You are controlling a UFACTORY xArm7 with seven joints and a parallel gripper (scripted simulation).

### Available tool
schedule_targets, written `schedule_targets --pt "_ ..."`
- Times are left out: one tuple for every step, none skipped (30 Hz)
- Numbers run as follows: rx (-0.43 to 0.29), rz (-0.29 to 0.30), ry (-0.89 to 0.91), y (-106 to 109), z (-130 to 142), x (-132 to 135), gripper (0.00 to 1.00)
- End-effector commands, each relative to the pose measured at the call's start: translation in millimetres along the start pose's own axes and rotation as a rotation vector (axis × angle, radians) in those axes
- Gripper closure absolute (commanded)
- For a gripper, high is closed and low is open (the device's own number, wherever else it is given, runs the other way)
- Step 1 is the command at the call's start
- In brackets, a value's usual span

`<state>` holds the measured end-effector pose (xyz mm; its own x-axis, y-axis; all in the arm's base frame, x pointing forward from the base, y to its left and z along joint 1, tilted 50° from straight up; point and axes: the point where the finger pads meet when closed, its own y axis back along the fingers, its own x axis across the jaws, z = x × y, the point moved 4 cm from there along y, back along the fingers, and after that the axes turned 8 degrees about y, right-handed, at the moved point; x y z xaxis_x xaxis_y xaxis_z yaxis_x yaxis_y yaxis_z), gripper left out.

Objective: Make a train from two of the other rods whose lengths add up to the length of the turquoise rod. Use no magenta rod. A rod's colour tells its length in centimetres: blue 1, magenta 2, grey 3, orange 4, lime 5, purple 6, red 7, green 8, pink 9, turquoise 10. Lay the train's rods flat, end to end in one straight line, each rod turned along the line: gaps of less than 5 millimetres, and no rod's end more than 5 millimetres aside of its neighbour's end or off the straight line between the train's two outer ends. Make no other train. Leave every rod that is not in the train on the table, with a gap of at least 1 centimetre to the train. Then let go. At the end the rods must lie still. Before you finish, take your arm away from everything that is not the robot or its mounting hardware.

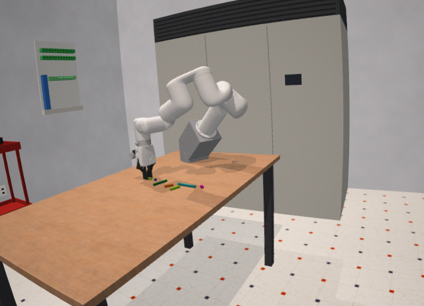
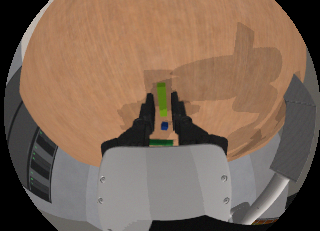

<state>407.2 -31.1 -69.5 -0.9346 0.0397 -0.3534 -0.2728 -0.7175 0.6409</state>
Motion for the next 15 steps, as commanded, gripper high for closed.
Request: schedule_targets --pt "0.004 -0.003 -0.001 -1.2 -1.4 -0.7 0.76" --pt "0.004 -0.003 -0.001 -1.6 -1.4 -0.7 0.76" --pt "0.004 -0.003 -0.001 -2.1 -1.4 -0.7 0.76" --pt "0.004 -0.003 -0.001 -2.4 -1.4 -0.7 0.76" --pt "0.004 -0.003 -0.001 -2.6 -1.4 -0.7 0.76" --pt "0.004 -0.003 -0.001 -2.7 -1.4 -0.7 0.76" --pt "0.004 -0.003 -0.001 -2.7 -1.4 -0.7 0.76" --pt "0.004 -0.003 -0.001 -2.7 -1.4 -0.7 0.76" --pt "0.004 -0.003 -0.001 -2.8 -1.4 -0.7 0.76" --pt "0.004 -0.003 -0.001 -2.9 -1.4 -0.7 0.76" --pt "0.004 -0.003 -0.001 -2.9 -1.4 -0.7 0.76" --pt "0.004 -0.003 -0.001 -2.9 -1.4 -0.7 0.76" --pt "0.004 -0.003 -0.001 -2.9 -1.4 -0.7 0.76" --pt "0.004 -0.003 -0.001 -2.9 -1.4 -0.7 0.76" --pt "0.004 -0.003 -0.001 -2.9 -1.4 -0.7 0.76"
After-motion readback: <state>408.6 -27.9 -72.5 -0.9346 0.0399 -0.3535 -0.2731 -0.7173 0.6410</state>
